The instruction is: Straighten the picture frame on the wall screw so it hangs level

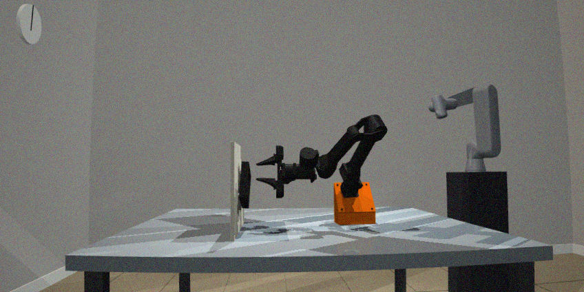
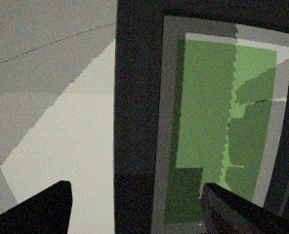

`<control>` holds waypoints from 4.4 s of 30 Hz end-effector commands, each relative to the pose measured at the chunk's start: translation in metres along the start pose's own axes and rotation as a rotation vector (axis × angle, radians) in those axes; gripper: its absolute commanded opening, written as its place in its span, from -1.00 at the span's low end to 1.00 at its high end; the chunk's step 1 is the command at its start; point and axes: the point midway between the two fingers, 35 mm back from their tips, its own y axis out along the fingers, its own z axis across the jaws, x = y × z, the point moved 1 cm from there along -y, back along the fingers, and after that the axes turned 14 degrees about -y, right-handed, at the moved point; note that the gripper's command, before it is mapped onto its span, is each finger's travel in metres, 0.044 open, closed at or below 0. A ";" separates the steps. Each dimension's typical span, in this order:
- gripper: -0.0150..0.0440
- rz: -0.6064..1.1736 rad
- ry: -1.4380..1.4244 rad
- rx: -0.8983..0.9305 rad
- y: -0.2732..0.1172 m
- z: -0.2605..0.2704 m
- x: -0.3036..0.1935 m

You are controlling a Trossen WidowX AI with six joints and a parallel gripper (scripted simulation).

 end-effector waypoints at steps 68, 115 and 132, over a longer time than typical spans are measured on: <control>-0.26 0.006 -0.002 0.000 0.037 0.000 -0.002; -0.49 0.006 -0.003 0.000 0.037 0.011 0.002; -0.49 0.006 -0.003 0.000 0.037 0.011 0.002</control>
